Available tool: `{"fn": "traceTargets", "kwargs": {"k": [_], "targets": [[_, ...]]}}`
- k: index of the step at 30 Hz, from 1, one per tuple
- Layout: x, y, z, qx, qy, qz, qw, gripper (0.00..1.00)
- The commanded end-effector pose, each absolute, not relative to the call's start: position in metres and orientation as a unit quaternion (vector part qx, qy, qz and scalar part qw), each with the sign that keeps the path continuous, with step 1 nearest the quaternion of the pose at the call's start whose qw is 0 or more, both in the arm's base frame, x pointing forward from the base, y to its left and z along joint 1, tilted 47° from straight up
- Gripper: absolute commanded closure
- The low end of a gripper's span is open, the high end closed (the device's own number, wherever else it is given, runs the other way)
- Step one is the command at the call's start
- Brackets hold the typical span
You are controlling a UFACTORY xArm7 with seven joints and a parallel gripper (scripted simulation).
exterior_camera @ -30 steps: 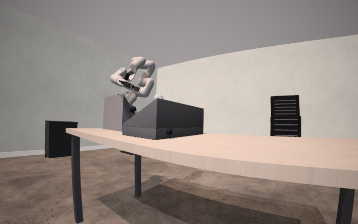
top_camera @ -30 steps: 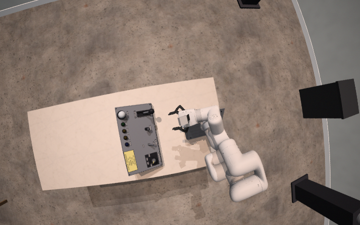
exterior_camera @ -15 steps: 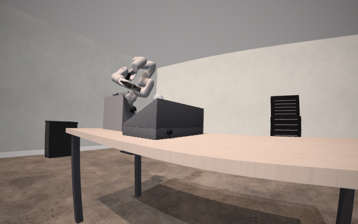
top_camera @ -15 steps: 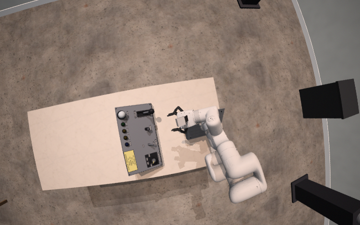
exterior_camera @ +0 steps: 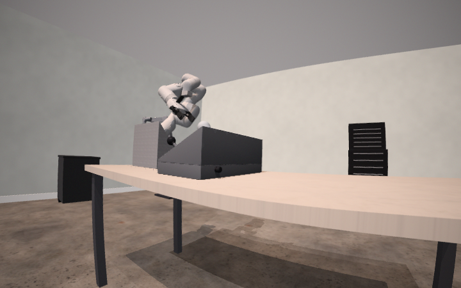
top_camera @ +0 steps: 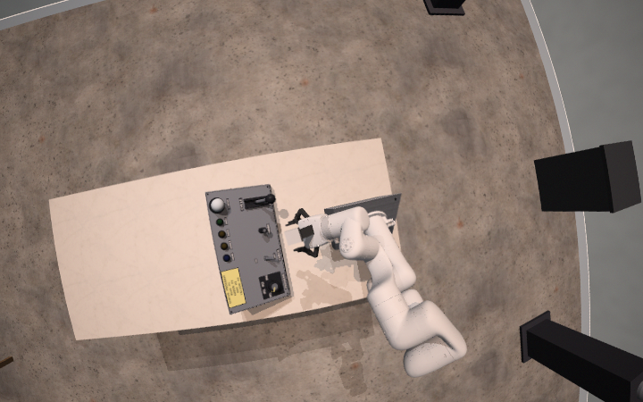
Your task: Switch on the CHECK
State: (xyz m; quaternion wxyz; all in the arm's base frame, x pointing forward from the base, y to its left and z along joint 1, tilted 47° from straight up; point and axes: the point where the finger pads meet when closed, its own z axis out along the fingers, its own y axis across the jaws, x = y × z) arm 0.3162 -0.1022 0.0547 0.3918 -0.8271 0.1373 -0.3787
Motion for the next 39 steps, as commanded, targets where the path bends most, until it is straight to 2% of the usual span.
{"fn": "traceTargets", "kwargs": {"k": [1, 16, 31, 32, 39], "targets": [[0.333, -0.087, 0.062, -0.844, 0.131, -0.332, 0.402, 0.00], [0.376, -0.022, 0.090, -0.891, 0.120, -0.213, 0.381, 0.00], [0.378, -0.016, 0.092, -0.895, 0.120, -0.207, 0.378, 0.00], [0.378, -0.016, 0.092, -0.895, 0.120, -0.207, 0.378, 0.24], [0.378, -0.016, 0.092, -0.895, 0.120, -0.207, 0.378, 0.24]]}}
